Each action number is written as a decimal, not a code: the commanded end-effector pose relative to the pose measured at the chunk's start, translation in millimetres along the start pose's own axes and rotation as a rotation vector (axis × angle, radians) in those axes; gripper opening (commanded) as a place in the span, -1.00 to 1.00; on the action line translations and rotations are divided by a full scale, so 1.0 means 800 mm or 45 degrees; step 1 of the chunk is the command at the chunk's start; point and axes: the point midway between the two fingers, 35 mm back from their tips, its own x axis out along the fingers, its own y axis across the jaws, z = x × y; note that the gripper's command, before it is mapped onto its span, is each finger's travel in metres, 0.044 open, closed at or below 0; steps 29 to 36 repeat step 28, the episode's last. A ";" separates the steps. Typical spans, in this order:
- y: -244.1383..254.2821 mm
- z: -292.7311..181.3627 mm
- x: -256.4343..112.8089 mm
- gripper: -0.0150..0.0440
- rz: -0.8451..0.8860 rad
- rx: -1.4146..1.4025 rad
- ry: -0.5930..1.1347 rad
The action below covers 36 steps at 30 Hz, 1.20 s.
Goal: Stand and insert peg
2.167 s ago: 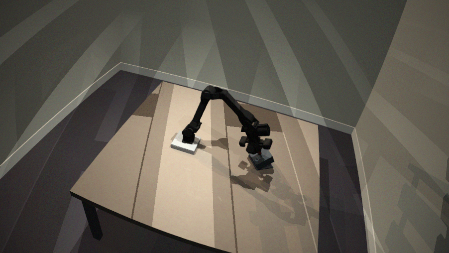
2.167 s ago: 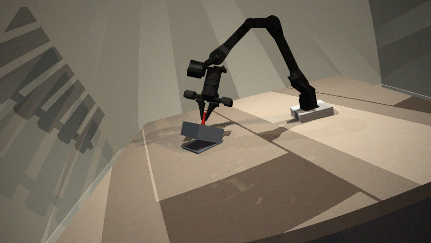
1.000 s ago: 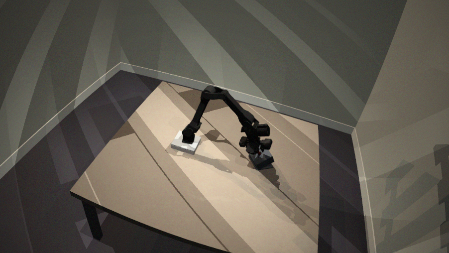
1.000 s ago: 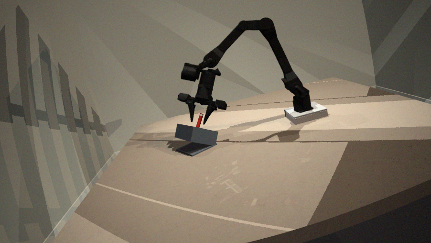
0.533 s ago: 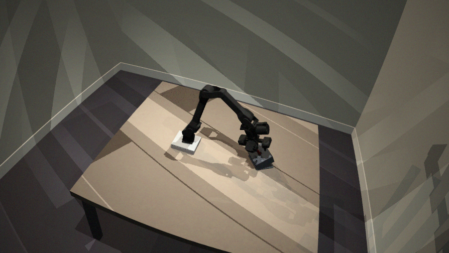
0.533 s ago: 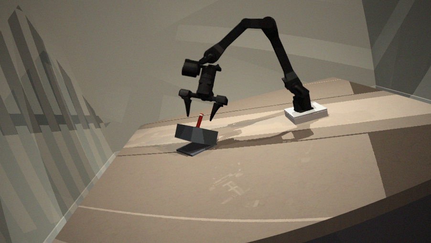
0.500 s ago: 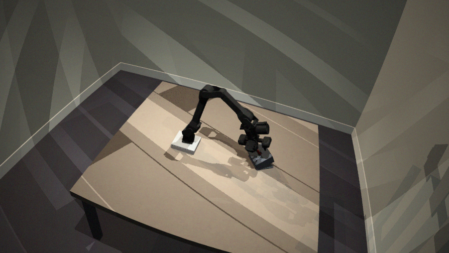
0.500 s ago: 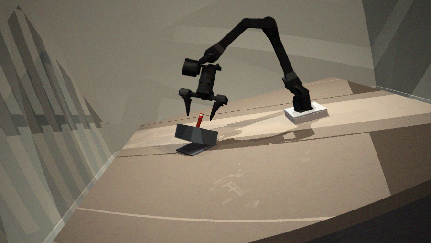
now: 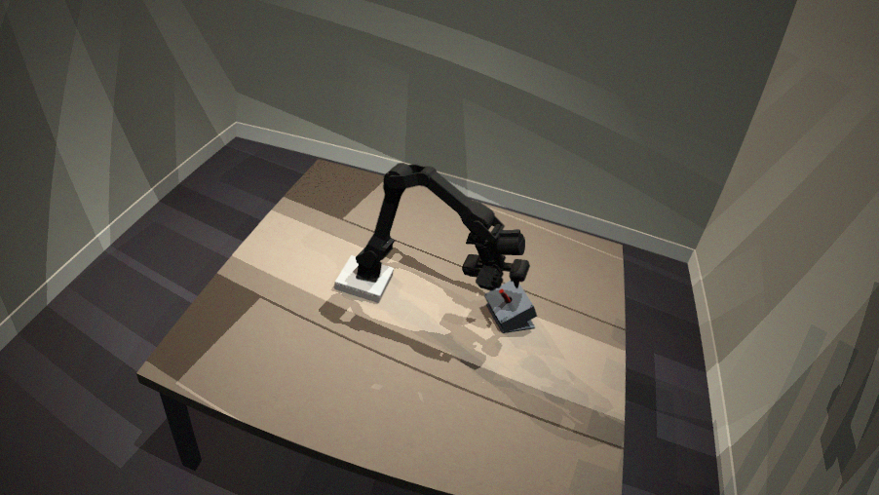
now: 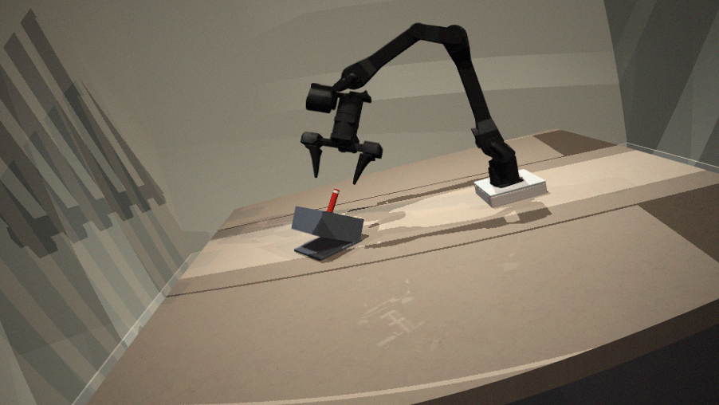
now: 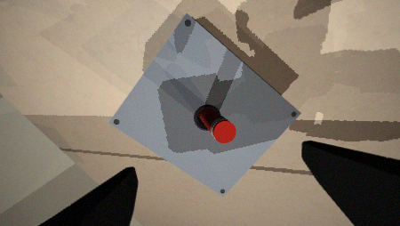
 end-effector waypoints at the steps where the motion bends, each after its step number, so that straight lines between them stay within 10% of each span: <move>1: 0.002 0.000 -0.017 1.00 0.005 -0.003 0.004; 36: -0.002 0.001 -0.059 1.00 0.000 0.001 0.000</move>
